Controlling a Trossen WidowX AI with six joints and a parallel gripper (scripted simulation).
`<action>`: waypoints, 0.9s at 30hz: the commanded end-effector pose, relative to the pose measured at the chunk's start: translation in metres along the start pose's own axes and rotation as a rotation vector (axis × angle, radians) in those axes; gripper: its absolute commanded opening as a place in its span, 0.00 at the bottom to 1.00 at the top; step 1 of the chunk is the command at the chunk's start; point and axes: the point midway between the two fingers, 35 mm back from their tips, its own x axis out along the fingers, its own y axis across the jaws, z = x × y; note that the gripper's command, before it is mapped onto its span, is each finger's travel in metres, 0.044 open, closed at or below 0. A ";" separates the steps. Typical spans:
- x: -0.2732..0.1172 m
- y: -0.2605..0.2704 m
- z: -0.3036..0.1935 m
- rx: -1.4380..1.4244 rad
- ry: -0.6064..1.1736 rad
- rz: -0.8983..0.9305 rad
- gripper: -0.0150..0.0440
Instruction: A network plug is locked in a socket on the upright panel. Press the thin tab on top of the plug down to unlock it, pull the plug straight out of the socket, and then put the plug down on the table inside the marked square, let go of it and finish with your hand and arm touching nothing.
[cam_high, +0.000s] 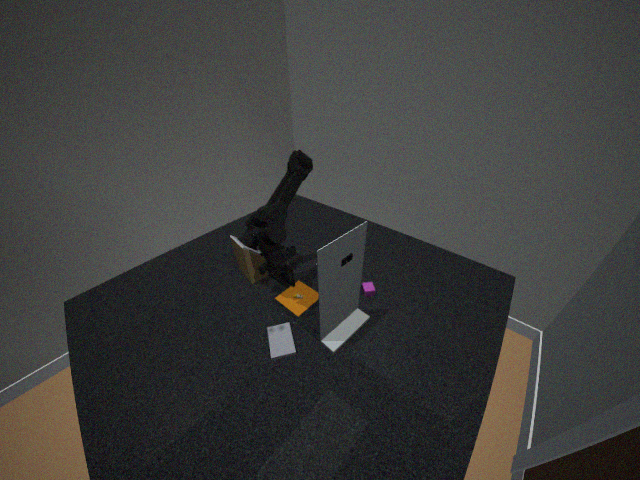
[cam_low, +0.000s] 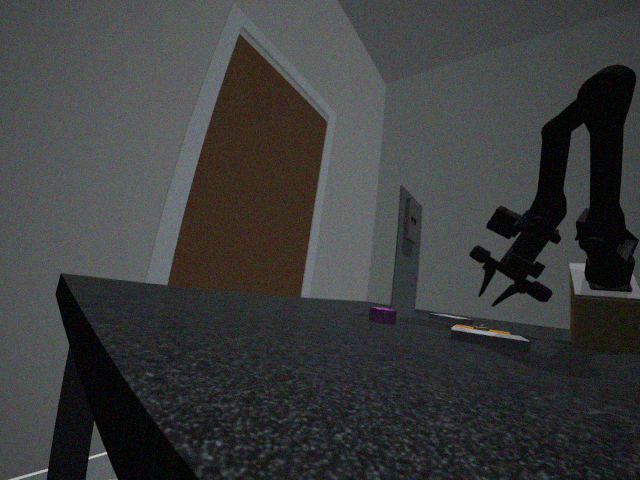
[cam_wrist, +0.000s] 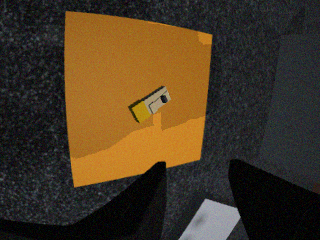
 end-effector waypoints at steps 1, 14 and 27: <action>-0.003 -0.004 0.000 -0.011 -0.003 -0.008 0.52; -0.011 -0.008 0.001 -0.011 -0.004 -0.009 0.52; -0.019 -0.012 0.002 -0.010 -0.007 -0.012 0.52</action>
